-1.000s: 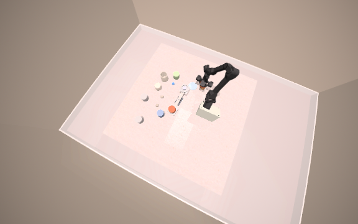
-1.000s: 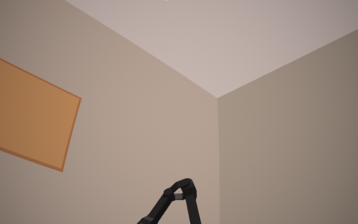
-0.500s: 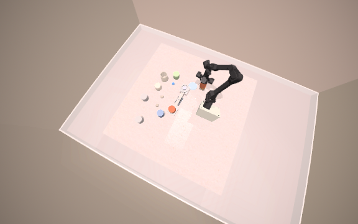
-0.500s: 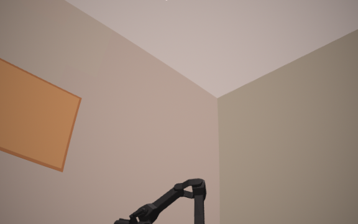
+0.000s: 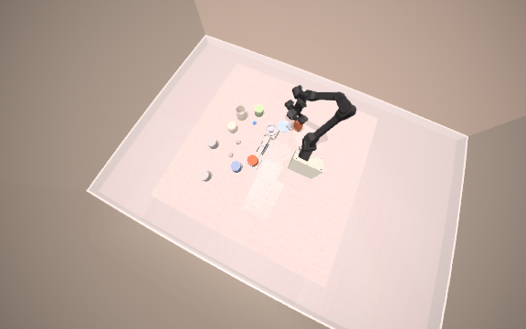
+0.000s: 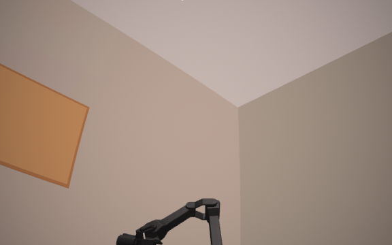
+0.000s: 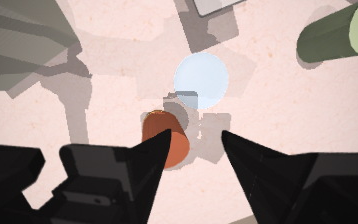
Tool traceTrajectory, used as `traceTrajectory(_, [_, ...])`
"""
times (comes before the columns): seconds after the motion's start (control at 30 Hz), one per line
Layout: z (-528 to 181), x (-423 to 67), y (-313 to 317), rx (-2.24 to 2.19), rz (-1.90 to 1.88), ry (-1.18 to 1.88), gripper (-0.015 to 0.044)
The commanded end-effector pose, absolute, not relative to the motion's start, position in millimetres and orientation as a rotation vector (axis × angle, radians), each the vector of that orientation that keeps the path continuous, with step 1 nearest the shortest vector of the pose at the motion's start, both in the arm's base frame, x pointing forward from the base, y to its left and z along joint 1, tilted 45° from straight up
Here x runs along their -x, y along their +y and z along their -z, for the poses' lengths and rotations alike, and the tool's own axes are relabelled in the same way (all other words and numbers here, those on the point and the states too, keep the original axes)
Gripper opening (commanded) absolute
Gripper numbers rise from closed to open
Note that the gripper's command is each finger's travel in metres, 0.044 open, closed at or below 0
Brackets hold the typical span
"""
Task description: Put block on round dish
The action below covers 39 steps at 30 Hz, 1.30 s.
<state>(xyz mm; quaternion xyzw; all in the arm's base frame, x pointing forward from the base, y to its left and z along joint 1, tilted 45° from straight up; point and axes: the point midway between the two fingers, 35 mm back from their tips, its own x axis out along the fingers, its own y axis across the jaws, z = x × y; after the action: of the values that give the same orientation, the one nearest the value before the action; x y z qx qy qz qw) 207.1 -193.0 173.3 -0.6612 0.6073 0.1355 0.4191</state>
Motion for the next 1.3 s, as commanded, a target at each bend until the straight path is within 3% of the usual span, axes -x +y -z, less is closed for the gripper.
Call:
traceTrajectory(0.0, [-169.9,-215.1,-187.2,1.553,-0.253,1.512,0.026])
traceTrajectory(1.27, [-119.7,-286.0,-96.2,0.514,0.506,1.279,0.026])
